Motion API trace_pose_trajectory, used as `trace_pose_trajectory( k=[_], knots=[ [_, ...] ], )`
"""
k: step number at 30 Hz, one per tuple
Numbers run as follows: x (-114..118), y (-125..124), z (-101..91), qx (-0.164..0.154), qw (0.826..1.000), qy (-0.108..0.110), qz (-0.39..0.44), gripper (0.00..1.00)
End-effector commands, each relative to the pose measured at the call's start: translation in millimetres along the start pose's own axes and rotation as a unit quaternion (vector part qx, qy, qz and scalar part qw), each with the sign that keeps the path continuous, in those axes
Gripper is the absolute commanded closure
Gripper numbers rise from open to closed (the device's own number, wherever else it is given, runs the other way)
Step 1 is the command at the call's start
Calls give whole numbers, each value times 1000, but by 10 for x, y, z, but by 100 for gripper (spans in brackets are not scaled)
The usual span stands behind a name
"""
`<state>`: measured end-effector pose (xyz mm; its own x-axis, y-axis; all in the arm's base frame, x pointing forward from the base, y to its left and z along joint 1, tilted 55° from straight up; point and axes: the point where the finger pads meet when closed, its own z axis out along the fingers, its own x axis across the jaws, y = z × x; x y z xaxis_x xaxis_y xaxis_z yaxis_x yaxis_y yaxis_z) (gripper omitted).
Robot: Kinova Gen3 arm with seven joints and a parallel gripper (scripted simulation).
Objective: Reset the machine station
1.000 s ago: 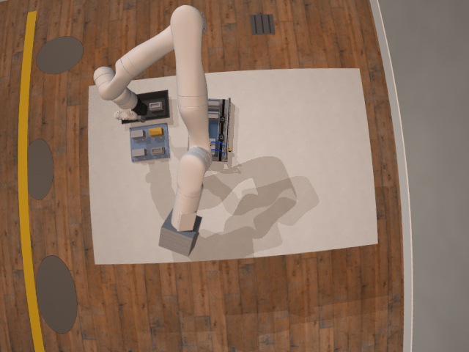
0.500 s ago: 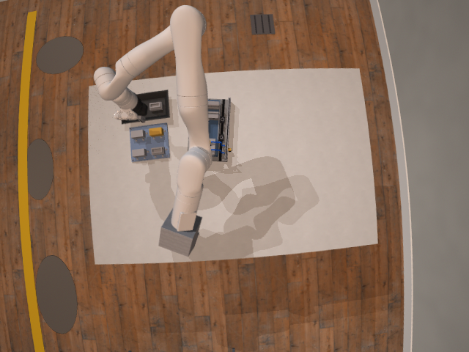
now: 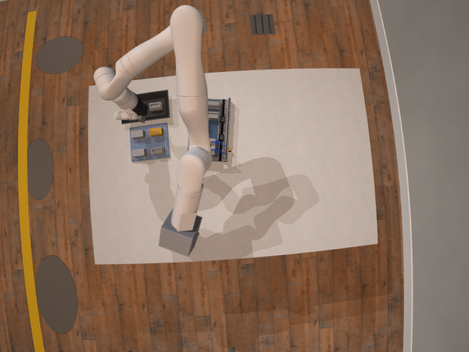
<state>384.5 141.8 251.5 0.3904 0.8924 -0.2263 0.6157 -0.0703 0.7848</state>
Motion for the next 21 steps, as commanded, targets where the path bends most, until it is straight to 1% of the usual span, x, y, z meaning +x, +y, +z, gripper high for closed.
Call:
trace_pose_trajectory(
  k=[1,16,21],
  knots=[
    [5,1,-6,0,1000,1,0,100],
    [5,1,-14,0,1000,1,0,100],
    [5,1,-61,0,1000,1,0,100]
  ],
)
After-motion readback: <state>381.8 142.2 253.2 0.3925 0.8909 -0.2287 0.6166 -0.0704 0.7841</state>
